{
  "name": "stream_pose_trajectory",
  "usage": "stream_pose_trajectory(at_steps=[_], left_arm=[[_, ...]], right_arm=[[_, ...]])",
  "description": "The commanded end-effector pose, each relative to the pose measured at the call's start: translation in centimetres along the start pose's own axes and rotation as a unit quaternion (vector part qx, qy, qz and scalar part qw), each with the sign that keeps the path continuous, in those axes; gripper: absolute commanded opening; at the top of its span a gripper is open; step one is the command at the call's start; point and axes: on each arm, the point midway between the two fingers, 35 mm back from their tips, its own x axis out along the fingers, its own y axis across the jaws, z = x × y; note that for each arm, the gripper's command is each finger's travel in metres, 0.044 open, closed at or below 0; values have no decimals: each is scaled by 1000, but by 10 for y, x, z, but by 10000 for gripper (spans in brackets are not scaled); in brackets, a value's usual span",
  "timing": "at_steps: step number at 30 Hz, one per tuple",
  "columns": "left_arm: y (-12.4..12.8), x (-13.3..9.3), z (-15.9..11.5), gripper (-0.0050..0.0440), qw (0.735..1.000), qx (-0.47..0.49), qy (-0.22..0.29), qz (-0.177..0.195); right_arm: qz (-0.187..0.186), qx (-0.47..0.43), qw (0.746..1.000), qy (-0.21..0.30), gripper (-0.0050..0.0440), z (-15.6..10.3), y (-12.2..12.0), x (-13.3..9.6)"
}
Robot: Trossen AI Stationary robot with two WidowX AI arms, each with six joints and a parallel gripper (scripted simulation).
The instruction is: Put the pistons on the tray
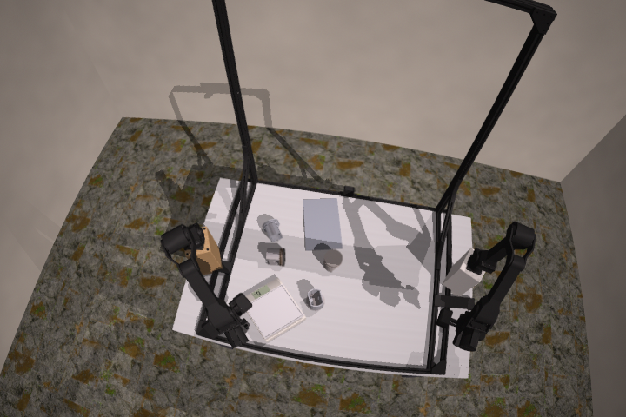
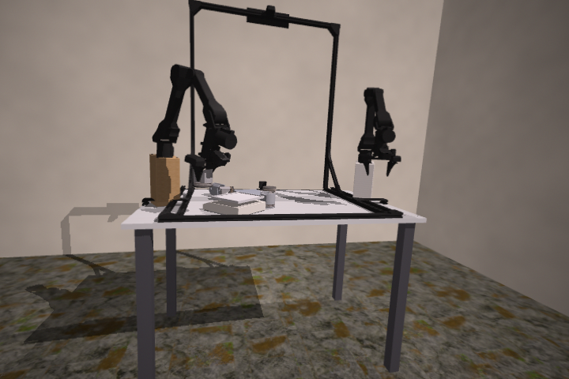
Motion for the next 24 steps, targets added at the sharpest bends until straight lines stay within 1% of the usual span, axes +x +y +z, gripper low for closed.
stream_pose_trajectory(at_steps=[1, 24], left_arm=[[0, 0, 0, 440, 1000, 2, 0, -1], [0, 0, 0, 440, 1000, 2, 0, -1]], right_arm=[[-1, -2, 1000, 6, 158, -2, 0, 9], [-1, -2, 1000, 6, 158, 3, 0, 42]])
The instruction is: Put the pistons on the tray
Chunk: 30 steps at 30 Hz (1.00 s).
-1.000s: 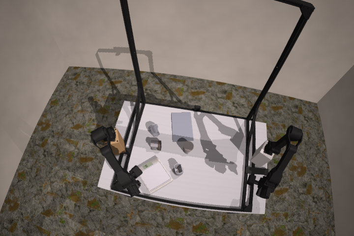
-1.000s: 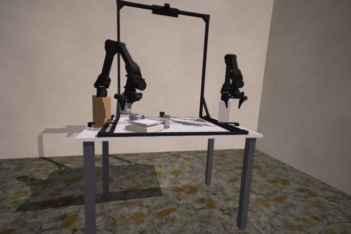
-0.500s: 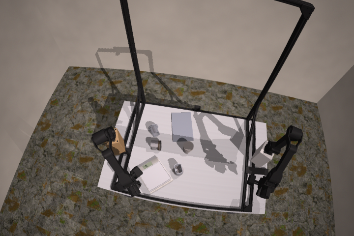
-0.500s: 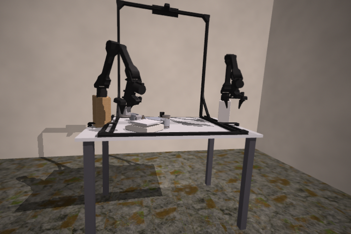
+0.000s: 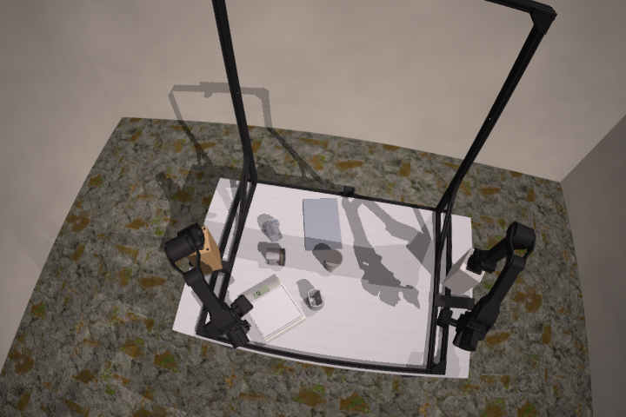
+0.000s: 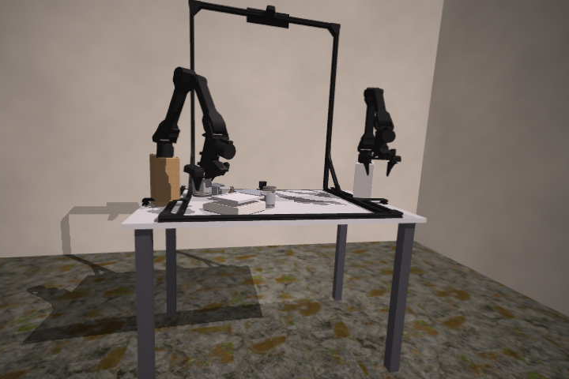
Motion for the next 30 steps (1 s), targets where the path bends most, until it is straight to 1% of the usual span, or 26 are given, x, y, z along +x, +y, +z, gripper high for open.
stream_pose_trajectory(at_steps=[1, 30], left_arm=[[0, 0, 0, 440, 1000, 2, 0, -1], [0, 0, 0, 440, 1000, 2, 0, -1]], right_arm=[[-1, -2, 1000, 5, 158, -2, 0, 6], [-1, -2, 1000, 5, 158, 4, 0, 50]])
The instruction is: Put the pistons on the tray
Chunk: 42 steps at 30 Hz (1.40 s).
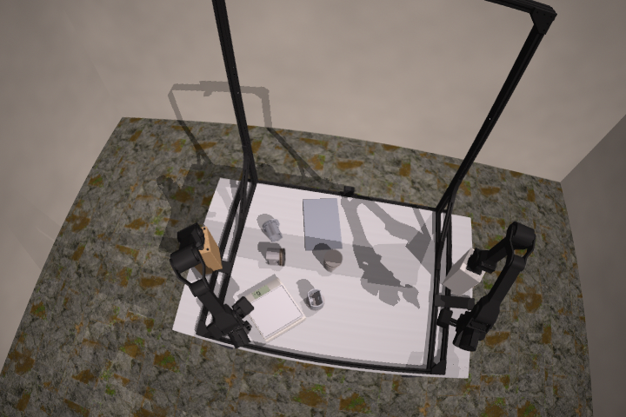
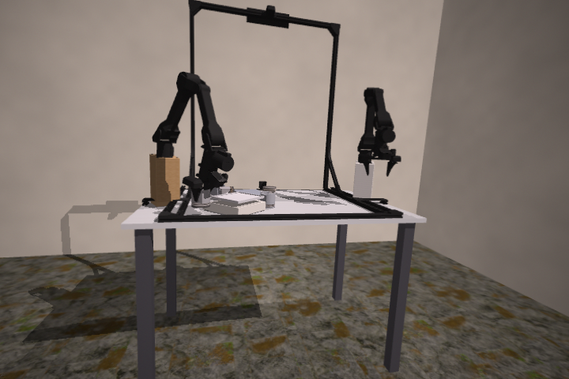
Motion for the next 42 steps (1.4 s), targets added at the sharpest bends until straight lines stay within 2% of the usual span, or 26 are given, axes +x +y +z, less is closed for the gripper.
stream_pose_trajectory(at_steps=[1, 22, 23, 42], left_arm=[[0, 0, 0, 440, 1000, 2, 0, -1], [0, 0, 0, 440, 1000, 2, 0, -1], [0, 0, 0, 440, 1000, 2, 0, -1], [0, 0, 0, 440, 1000, 2, 0, -1]], right_arm=[[-1, -2, 1000, 4, 158, -1, 0, 8], [-1, -2, 1000, 4, 158, 3, 0, 35], [-1, -2, 1000, 4, 378, 3, 0, 35], [-1, -2, 1000, 4, 378, 3, 0, 35]])
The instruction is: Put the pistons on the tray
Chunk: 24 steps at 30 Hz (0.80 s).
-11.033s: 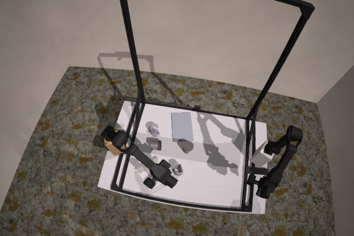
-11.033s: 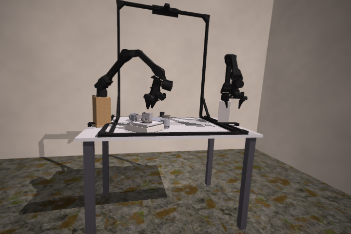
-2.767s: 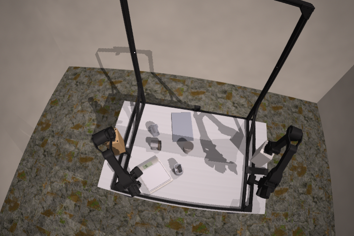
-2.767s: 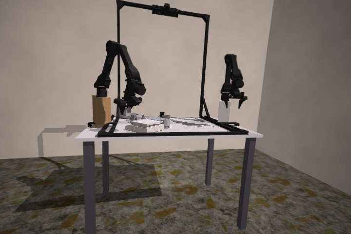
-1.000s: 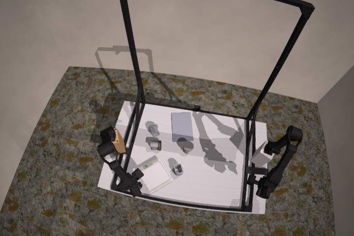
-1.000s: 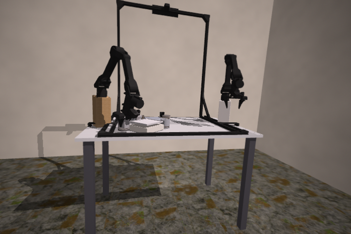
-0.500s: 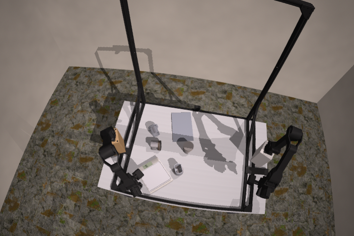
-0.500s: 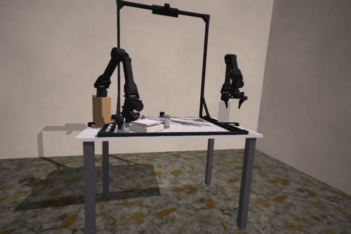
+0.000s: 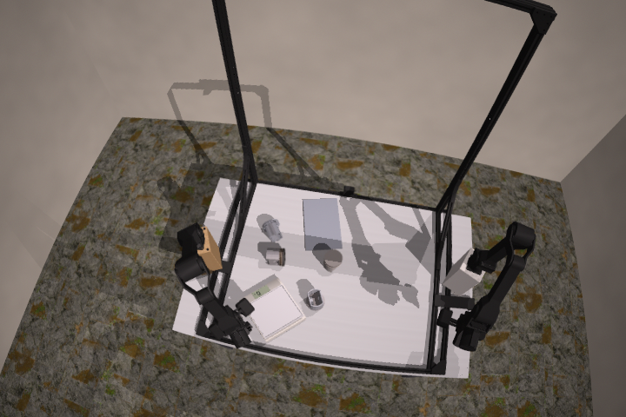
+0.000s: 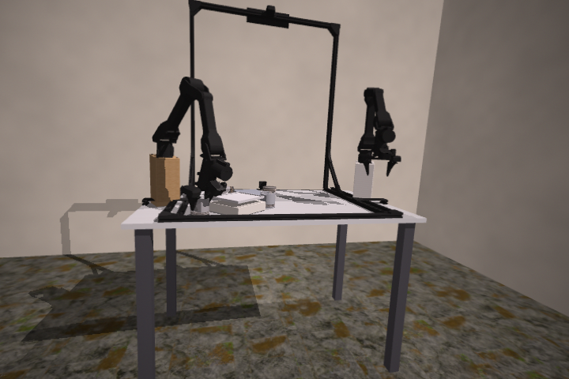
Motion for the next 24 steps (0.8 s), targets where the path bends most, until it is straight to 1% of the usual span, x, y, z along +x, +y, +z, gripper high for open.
stream_pose_trajectory(at_steps=[1, 24], left_arm=[[0, 0, 0, 440, 1000, 2, 0, -1], [0, 0, 0, 440, 1000, 2, 0, -1]], right_arm=[[-2, -2, 1000, 0, 378, 0, -1, 1], [-2, -2, 1000, 0, 378, 0, 0, -34]])
